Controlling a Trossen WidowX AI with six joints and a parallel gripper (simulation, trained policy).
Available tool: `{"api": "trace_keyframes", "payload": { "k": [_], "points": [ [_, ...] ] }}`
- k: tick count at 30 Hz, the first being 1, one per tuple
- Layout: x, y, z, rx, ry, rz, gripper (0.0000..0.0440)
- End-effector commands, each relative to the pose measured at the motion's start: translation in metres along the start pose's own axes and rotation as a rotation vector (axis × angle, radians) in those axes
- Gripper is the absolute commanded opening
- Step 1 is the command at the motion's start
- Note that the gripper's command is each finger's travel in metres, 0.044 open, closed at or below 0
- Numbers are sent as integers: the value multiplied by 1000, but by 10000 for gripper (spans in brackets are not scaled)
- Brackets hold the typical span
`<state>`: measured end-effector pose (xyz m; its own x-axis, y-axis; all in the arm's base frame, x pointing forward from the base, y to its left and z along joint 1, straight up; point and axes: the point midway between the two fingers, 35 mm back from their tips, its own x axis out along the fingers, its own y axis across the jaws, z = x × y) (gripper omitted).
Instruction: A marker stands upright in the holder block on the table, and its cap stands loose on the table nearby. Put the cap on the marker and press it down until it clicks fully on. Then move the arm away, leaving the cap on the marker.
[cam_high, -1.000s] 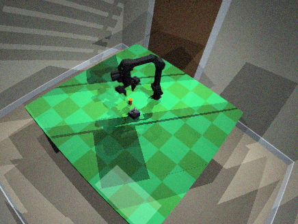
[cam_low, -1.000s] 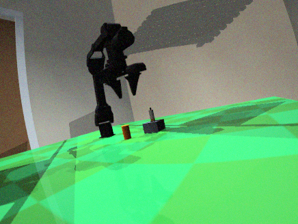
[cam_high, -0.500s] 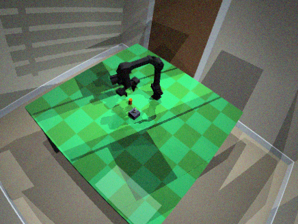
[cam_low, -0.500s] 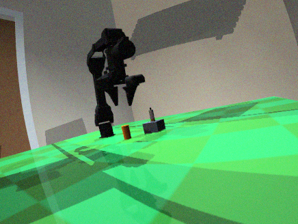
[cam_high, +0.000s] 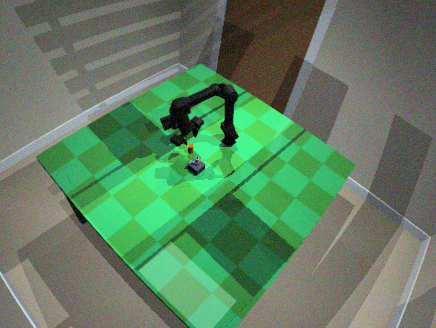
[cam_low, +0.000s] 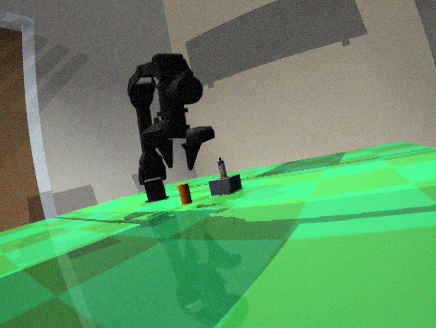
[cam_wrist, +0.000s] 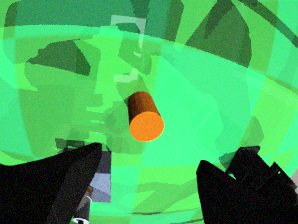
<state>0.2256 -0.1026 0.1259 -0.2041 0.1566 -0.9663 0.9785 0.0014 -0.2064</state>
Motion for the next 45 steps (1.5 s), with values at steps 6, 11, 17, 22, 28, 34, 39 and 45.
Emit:
{"api": "trace_keyframes", "payload": {
  "k": [6,11,17,22,28,34,39,45],
  "points": [
    [29,2,3,-44,0,-30,292],
    [43,4,4,-72,-3,-35,279],
    [58,6,5,-111,-11,-37,265],
    [68,6,6,-141,-20,-41,259],
    [73,6,6,-175,-40,-34,216],
    [65,9,7,-199,-76,-2,71],
    [48,17,9,-216,-118,56,68],
    [28,25,8,-235,-158,117,85]
  ]
}}
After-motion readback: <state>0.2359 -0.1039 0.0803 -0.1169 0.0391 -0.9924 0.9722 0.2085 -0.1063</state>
